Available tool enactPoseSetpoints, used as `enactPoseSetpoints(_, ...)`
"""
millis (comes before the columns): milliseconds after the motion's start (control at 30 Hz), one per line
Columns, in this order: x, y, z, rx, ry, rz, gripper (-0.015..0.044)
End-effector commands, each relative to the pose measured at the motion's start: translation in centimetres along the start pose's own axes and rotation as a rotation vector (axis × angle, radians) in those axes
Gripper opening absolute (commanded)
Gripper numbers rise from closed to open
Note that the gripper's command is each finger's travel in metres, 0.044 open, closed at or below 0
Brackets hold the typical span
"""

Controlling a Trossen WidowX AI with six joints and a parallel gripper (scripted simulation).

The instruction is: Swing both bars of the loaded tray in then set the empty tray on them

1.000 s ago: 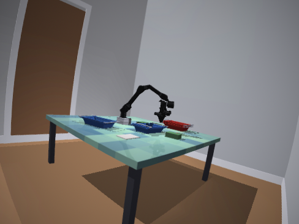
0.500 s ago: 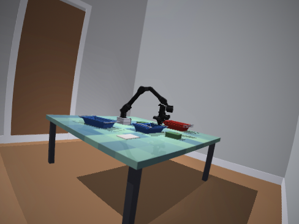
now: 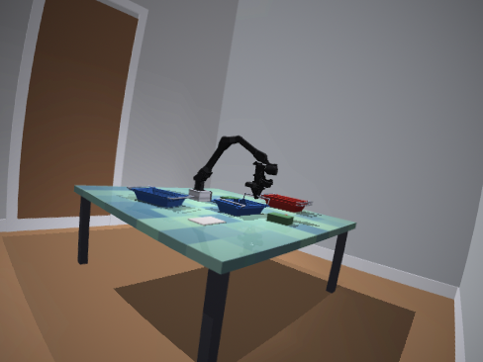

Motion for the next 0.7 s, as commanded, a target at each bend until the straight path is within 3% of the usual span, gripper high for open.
enactPoseSetpoints(0, -1.9, -0.5, -0.6, 0.008, 0.019, -0.014, 0.0081)
enactPoseSetpoints(267, -3.9, -1.0, -2.2, 0.007, 0.021, -0.014, 0.0081)
enactPoseSetpoints(667, -3.3, -0.9, 2.3, 0.007, 0.020, -0.014, 0.0081)
Point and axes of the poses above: the point midway between the two fingers, 35 mm back from their tips, its own z axis back along the fingers, its own x axis across the jaws, y = z × x, the point moved 6 cm from there along z, back along the fingers, and after that the axes turned 15 degrees about -z, right-handed, at the moved point
